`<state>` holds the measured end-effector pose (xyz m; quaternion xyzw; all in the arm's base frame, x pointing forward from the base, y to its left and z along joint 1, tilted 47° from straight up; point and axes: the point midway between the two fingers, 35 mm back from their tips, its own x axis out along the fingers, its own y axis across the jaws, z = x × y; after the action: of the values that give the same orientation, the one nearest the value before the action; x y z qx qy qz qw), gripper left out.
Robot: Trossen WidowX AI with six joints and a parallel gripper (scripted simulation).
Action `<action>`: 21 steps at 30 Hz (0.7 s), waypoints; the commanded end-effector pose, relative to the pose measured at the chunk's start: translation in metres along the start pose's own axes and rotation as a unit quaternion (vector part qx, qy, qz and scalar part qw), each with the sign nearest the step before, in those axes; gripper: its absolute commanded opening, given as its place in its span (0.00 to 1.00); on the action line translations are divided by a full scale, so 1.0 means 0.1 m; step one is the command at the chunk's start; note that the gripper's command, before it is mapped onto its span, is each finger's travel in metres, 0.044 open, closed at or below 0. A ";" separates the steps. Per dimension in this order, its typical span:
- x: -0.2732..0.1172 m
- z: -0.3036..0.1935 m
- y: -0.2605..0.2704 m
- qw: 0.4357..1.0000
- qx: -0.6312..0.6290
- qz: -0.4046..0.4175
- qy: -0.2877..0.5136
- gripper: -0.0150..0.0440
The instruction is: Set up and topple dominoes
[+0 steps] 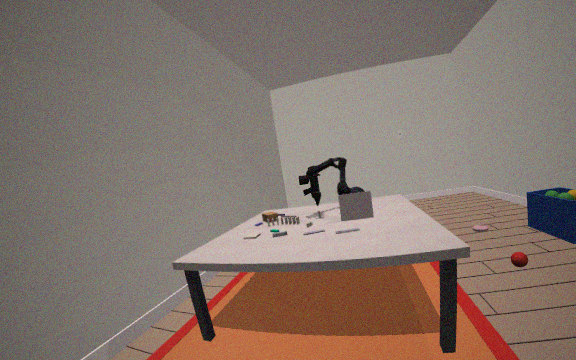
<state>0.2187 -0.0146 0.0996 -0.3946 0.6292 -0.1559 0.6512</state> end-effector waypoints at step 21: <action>0.69 -0.06 -0.02 1.000 -0.004 -0.007 0.008 1.00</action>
<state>0.2255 -0.0638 0.0561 -0.3974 0.6307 -0.1613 0.6468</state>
